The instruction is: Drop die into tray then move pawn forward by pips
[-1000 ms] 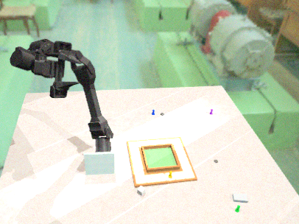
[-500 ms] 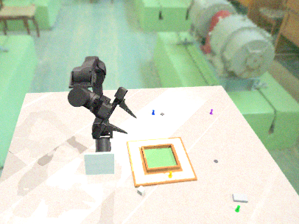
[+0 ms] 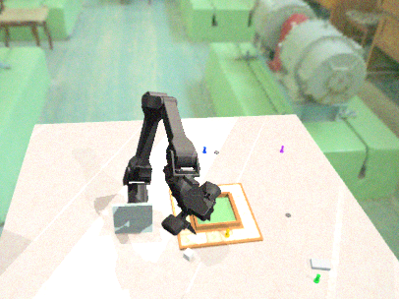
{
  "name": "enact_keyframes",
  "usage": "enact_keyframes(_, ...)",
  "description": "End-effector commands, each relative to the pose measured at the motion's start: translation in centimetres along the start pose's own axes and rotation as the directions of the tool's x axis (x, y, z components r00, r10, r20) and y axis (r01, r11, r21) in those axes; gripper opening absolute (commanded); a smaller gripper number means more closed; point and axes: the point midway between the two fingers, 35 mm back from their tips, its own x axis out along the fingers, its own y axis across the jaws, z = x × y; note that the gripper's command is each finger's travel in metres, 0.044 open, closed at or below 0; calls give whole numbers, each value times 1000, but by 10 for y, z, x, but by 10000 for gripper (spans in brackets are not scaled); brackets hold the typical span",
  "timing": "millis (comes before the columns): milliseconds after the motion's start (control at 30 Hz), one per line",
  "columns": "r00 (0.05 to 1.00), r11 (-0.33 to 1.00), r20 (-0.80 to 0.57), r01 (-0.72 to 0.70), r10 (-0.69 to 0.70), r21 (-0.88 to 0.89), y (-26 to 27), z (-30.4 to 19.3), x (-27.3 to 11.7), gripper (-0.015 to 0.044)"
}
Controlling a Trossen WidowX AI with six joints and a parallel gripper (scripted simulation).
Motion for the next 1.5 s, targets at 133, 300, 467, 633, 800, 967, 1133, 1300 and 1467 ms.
enact_keyframes(133, 911, 947, -313, 192, -270, -258, -31, -62, 91, 275)
enact_keyframes(300, 907, 945, -318, 194, -276, -264, -32, -63, 92, 275)
enact_keyframes(467, 907, 945, -318, 194, -275, -264, -28, -65, 95, 275)
enact_keyframes(633, 907, 945, -319, 194, -275, -264, -31, -70, 107, 275)
enact_keyframes(800, 907, 945, -319, 194, -275, -264, -31, -70, 108, 275)
enact_keyframes(967, 907, 945, -319, 193, -275, -264, -33, -72, 115, 275)
enact_keyframes(1133, 907, 945, -319, 193, -274, -264, -35, -75, 123, 275)
enact_keyframes(1300, 907, 945, -319, 193, -274, -264, -37, -78, 130, 275)
enact_keyframes(1467, 907, 945, -319, 192, -274, -264, -39, -80, 136, 275)
